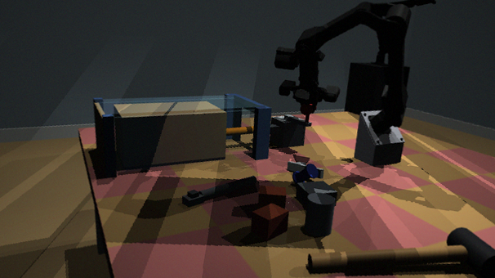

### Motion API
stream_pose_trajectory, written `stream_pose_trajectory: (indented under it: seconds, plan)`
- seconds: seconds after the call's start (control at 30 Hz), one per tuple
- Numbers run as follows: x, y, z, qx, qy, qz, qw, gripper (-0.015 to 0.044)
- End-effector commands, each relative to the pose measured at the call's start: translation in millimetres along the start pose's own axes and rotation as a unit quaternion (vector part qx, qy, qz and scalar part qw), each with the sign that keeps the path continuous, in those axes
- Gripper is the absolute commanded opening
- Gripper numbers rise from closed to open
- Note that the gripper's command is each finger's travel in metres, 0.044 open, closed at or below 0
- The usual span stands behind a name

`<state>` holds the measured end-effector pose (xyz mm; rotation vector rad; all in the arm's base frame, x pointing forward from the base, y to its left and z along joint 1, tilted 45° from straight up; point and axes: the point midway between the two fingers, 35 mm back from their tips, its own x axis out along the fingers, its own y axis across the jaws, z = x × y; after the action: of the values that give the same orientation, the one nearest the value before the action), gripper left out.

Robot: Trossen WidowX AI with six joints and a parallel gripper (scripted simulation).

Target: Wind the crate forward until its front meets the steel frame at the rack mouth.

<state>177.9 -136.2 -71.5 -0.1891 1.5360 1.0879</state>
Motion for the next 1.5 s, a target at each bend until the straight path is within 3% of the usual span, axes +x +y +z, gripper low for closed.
stream_pose_trajectory:
  seconds: [0.0, 1.47]
  plan:
    - [5, 5, -9, 0.001, 0.009, 0.006, 1.0, 0.0]
    - [25, 15, -58, 0.002, 0.011, 0.006, 1.0, 0.0]
